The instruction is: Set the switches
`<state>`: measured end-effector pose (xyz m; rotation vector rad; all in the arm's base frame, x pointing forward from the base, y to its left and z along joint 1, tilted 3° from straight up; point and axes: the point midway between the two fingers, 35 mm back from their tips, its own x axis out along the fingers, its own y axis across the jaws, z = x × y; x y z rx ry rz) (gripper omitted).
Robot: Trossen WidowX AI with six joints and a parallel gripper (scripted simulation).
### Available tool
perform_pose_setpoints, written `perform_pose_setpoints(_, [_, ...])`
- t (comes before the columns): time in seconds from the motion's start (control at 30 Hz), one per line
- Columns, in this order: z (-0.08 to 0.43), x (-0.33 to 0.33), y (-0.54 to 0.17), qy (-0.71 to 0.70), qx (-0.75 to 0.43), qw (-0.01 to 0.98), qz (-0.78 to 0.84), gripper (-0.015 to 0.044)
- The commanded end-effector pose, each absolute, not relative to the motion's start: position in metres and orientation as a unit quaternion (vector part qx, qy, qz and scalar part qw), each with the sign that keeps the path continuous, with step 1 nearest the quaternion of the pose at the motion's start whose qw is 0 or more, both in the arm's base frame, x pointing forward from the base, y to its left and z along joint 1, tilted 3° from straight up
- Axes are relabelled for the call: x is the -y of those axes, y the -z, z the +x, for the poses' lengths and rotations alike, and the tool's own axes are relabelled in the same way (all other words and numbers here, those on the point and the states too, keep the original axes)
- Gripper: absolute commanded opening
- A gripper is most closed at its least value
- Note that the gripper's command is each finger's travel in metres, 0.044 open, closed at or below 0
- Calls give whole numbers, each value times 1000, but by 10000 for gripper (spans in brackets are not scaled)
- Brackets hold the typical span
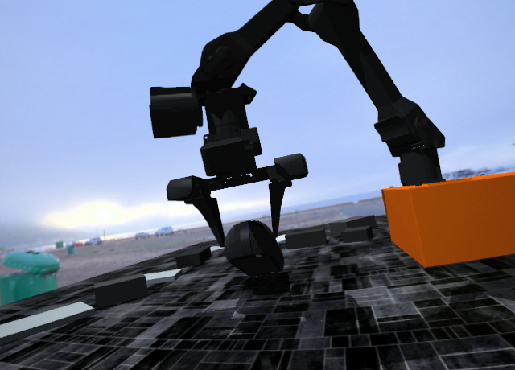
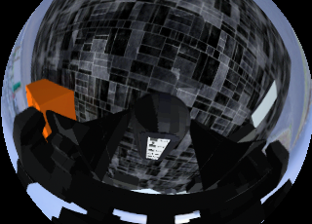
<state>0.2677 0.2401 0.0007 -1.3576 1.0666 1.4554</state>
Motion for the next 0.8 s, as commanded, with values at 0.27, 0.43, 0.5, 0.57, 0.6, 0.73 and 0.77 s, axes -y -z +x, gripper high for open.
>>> perform_pose_setpoints(0.27, [272,-233,-13,-580,-423,431,-547,335])
perform_pose_setpoints(0.43, [272,-230,-16,-580,-423,431,-547,335])
perform_pose_setpoints(0.5, [273,-229,-17,-580,-423,431,-547,335])
perform_pose_setpoints(0.57, [273,-228,-18,-580,-423,431,-547,335])
perform_pose_setpoints(0.6, [273,-227,-19,-580,-423,431,-547,335])
perform_pose_setpoints(0.73, [274,-225,-21,-580,-423,430,-547,335])
perform_pose_setpoints(0.77, [274,-224,-21,-580,-423,430,-548,335])
